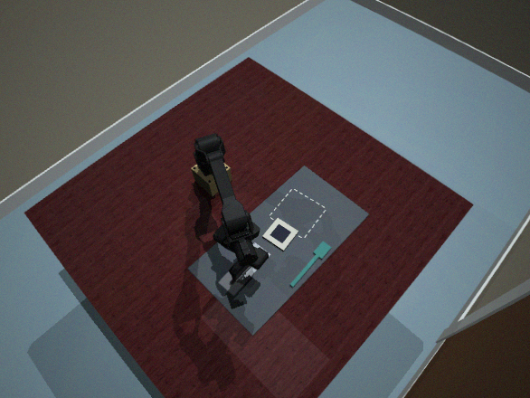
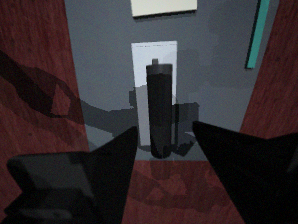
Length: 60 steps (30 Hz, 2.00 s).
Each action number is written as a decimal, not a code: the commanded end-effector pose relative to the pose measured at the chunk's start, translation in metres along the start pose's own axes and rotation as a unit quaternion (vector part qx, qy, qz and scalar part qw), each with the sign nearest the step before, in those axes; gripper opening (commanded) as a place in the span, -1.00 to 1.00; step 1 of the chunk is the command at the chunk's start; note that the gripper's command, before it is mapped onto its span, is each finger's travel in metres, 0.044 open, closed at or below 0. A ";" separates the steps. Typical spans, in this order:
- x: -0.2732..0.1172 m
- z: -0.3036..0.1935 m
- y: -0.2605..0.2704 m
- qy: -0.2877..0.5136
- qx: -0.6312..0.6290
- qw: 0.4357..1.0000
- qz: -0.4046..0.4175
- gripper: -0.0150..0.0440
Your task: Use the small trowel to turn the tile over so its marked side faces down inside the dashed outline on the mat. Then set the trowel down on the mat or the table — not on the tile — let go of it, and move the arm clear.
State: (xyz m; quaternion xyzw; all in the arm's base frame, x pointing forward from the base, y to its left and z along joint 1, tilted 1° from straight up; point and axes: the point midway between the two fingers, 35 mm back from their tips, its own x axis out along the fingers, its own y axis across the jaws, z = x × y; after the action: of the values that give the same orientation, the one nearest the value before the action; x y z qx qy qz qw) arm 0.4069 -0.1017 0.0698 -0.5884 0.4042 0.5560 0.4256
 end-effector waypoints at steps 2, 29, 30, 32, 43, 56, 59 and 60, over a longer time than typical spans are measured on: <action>-0.004 0.000 0.000 0.001 0.000 1.000 -0.002 0.51; 0.008 -0.011 0.000 -0.030 0.360 0.927 -0.098 0.53; 0.009 -0.011 0.000 -0.033 0.373 0.922 -0.102 0.53; 0.010 -0.010 -0.001 -0.039 0.398 0.910 -0.109 0.53; 0.013 -0.012 -0.001 -0.070 0.510 0.846 -0.137 0.53; 0.019 -0.018 0.007 -0.124 0.669 0.714 -0.162 0.53; 0.020 -0.019 0.009 -0.138 0.702 0.679 -0.167 0.53; 0.020 -0.020 0.010 -0.142 0.712 0.666 -0.169 0.53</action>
State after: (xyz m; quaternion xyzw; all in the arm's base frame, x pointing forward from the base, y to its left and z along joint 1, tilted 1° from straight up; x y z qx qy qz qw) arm 0.4070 -0.1227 0.0514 -0.1160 0.5102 0.1160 0.8442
